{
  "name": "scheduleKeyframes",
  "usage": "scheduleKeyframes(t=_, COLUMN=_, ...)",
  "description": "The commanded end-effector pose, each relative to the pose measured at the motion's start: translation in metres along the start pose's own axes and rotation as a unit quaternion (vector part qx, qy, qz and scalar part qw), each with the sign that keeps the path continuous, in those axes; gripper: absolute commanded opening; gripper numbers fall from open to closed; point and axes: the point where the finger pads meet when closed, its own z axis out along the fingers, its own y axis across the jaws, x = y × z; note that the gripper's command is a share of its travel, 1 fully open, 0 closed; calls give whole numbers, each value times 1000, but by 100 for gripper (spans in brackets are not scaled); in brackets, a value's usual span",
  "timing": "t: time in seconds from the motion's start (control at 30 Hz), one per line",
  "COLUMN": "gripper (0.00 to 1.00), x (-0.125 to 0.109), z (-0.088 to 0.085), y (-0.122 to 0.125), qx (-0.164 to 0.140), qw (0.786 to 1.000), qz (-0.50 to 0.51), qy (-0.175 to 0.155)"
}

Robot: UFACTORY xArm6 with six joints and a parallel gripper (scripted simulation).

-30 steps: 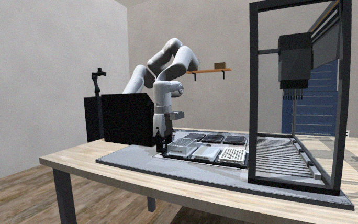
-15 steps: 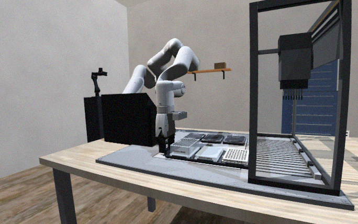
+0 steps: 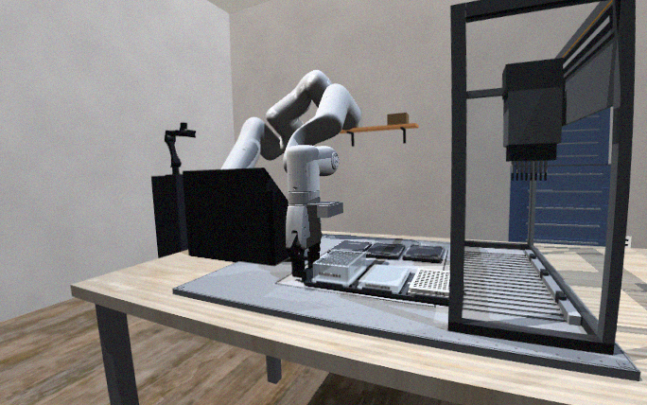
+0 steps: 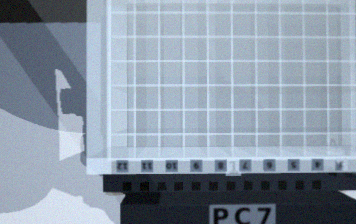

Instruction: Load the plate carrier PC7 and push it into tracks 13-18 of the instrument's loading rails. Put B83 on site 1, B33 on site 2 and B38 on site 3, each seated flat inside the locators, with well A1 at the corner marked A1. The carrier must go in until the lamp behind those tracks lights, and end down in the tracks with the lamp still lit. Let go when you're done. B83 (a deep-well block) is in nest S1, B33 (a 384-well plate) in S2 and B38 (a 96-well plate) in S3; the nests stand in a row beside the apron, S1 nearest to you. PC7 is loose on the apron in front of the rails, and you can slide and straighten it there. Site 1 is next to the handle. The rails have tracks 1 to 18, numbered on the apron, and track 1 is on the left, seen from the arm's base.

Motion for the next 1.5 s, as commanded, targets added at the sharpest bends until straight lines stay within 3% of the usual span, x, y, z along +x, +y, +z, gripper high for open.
scheduleKeyframes(t=0.0, gripper=82, x=6, z=-1, y=1, qx=-1, qw=1000, qz=0, qy=1)
scheduleKeyframes(t=1.47, gripper=82, x=44, z=-1, y=1, qx=-1, qw=1000, qz=0, qy=2)
